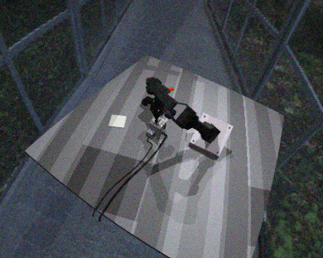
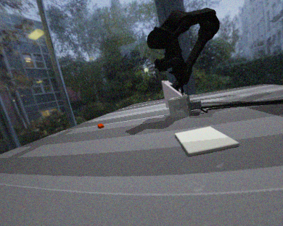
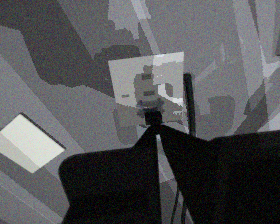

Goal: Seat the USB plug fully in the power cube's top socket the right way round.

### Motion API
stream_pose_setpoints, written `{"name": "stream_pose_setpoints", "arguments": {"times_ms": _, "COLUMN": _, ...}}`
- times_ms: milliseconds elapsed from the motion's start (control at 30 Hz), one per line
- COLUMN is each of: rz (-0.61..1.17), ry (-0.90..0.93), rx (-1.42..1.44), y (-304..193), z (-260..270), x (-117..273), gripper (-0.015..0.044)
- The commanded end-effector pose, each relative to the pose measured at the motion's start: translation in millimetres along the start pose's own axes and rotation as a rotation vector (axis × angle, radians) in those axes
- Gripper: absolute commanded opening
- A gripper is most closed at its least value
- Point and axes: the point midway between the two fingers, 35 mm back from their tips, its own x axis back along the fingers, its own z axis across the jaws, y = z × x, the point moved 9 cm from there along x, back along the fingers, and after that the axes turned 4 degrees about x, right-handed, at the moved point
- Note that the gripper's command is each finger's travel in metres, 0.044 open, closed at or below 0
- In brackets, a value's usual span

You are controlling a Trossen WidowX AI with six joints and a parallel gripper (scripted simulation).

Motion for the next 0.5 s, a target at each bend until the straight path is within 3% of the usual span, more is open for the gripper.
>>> {"name": "stream_pose_setpoints", "arguments": {"times_ms": 0, "rz": 0.004, "ry": 0.002, "rx": -0.001, "y": 0.4, "z": -0.4, "x": -1.1, "gripper": 0.0}}
{"name": "stream_pose_setpoints", "arguments": {"times_ms": 467, "rz": 0.004, "ry": 0.002, "rx": -0.001, "y": 0.6, "z": -0.4, "x": -2.7, "gripper": 0.0}}
